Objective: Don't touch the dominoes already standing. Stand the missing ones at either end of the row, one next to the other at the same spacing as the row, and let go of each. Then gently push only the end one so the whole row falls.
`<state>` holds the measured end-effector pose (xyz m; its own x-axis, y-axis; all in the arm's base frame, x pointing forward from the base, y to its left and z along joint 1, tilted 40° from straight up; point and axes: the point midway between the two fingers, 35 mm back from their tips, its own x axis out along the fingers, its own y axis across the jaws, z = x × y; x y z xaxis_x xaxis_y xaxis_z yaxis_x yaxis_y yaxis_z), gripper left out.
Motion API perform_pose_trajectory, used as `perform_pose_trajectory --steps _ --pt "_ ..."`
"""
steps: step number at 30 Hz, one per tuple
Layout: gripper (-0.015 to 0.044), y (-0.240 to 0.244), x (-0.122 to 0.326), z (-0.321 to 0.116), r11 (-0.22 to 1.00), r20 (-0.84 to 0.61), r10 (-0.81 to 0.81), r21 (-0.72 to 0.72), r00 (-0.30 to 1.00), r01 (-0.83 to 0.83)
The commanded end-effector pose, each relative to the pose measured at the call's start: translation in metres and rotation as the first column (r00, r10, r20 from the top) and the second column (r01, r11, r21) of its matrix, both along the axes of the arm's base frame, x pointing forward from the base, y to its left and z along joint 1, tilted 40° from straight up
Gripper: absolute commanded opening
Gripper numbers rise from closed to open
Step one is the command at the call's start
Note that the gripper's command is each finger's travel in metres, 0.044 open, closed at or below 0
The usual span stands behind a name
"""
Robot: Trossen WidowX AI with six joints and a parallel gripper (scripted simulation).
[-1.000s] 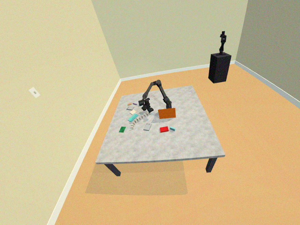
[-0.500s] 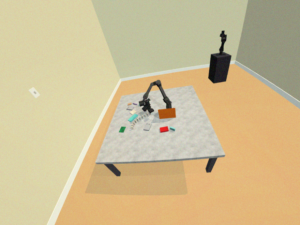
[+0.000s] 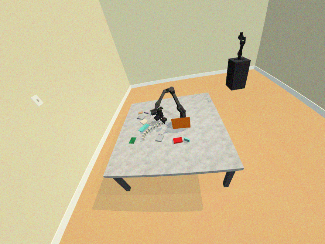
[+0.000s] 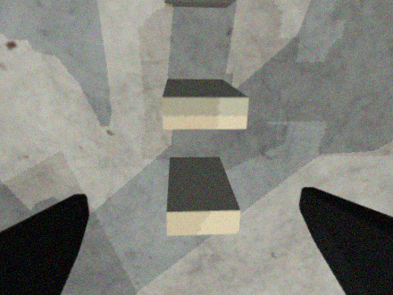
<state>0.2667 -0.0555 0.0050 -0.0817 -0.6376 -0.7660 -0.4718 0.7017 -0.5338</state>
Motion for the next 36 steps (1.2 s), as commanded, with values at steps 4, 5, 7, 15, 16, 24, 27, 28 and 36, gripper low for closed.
perform_pose_trajectory --steps 4,5,7,15,16,24,27,28,36 --pt "0.0440 0.057 0.015 0.063 1.000 0.013 0.005 0.013 1.000 -0.005" --pt "0.0440 0.068 0.014 0.076 1.000 0.012 0.004 0.012 1.000 -0.004" --pt "0.0440 0.081 0.011 0.095 1.000 0.011 0.002 0.010 1.000 -0.002" --pt "0.0361 0.077 0.008 0.094 0.993 0.107 -0.114 0.004 0.988 0.114" --pt "0.0335 0.074 0.005 0.092 0.981 0.173 -0.192 0.006 0.966 0.194" --pt "0.0125 0.044 -0.015 0.073 0.677 0.604 -0.655 0.205 0.453 0.707" --pt "0.0046 0.034 -0.025 0.066 0.500 0.683 -0.713 0.341 0.155 0.796" --pt "0.0020 0.031 -0.027 0.064 0.451 0.694 -0.716 0.381 0.072 0.807" --pt "0.0000 0.029 -0.029 0.063 0.411 0.700 -0.714 0.413 0.005 0.813"
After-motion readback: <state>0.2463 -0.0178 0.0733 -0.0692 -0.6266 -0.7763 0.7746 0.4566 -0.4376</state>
